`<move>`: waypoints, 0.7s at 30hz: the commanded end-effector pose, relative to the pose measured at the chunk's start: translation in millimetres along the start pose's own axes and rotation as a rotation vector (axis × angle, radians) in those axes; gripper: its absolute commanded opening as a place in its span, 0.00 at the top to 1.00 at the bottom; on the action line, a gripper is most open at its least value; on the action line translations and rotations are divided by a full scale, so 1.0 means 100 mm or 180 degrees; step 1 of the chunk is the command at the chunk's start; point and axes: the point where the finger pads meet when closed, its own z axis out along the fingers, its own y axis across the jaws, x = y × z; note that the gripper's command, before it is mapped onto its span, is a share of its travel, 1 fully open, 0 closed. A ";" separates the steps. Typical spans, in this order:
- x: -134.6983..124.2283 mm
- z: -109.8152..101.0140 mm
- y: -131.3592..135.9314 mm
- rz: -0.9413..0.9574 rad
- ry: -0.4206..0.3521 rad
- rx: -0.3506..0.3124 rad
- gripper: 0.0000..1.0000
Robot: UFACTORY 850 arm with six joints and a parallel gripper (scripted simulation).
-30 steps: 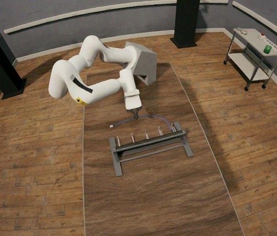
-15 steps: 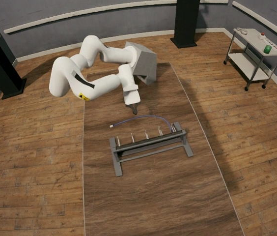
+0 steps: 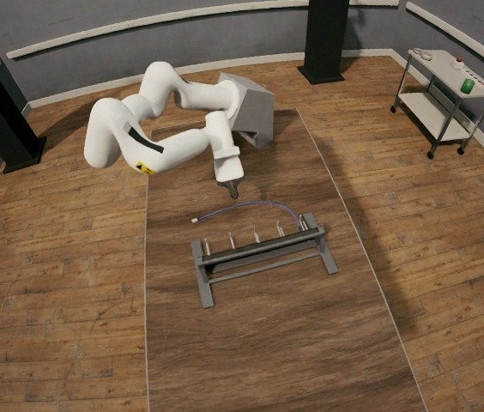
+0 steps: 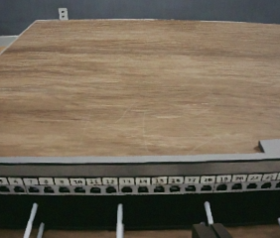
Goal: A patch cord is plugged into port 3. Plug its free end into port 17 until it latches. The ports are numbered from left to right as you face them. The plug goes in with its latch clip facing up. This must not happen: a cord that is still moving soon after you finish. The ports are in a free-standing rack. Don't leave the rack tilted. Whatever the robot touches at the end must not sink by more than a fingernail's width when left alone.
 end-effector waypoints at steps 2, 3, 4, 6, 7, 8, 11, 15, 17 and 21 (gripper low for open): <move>0.00 0.00 0.22 0.0001 0.0003 0.0001 1.00; 0.00 0.00 0.27 0.0001 0.0003 0.0001 1.00; 0.00 0.00 0.32 0.0001 0.0003 0.0001 1.00; 0.00 0.00 0.42 0.0001 0.0003 0.0001 1.00; 0.00 0.00 0.48 0.0001 0.0003 0.0001 1.00; 0.00 0.00 0.48 0.0001 0.0003 0.0001 1.00; 0.00 0.00 0.58 0.0001 0.0003 0.0001 1.00; 0.00 0.00 0.75 0.0001 0.0003 0.0001 1.00; 0.00 0.00 0.82 0.0001 0.0003 0.0001 1.00; 0.00 0.00 0.91 0.0001 0.0003 0.0001 1.00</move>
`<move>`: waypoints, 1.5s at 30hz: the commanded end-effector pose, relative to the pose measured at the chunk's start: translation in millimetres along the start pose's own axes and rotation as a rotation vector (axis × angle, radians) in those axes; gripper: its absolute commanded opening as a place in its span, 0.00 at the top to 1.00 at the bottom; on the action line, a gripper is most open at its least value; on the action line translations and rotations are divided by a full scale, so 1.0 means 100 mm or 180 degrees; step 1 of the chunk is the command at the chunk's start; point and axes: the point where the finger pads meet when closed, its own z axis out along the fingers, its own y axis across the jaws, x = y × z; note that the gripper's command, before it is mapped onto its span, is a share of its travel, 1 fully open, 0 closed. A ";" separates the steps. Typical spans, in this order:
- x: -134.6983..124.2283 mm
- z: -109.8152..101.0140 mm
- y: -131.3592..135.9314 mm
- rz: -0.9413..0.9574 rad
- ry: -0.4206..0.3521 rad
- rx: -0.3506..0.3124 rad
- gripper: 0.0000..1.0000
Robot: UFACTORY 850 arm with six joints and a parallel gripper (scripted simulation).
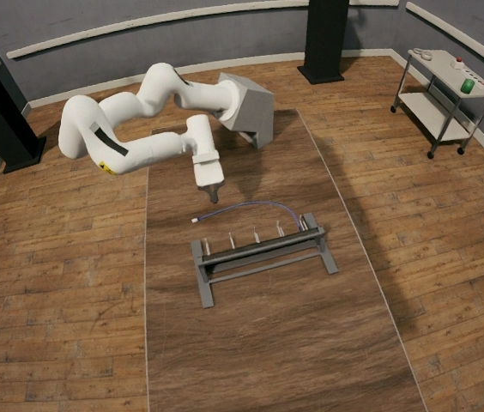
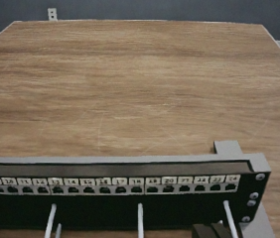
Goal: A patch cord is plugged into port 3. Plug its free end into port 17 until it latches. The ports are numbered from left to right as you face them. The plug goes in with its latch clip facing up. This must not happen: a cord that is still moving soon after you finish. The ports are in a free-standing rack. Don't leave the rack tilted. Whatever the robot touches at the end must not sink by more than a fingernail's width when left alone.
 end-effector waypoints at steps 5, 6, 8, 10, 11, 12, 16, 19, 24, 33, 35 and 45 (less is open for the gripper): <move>0.00 0.00 0.19 0.0002 0.0001 0.0028 1.00; 0.00 0.00 0.19 0.0002 0.0001 0.0028 1.00; 0.00 0.00 0.19 0.0002 0.0001 0.0028 1.00; 0.00 0.01 0.19 0.0002 0.0001 0.0028 1.00; 0.00 0.01 0.19 0.0002 0.0001 0.0028 1.00; 0.00 0.01 0.19 0.0002 0.0001 0.0028 1.00; 0.00 0.07 0.19 0.0002 0.0001 0.0028 1.00; 0.00 0.13 0.19 0.0002 0.0001 0.0028 1.00; 0.00 0.22 0.19 0.0002 0.0001 0.0028 1.00; 0.00 0.45 0.19 0.0002 0.0001 0.0028 1.00; 0.00 0.47 0.19 0.0002 0.0001 0.0028 1.00; 0.00 0.49 0.19 0.0002 0.0001 0.0028 1.00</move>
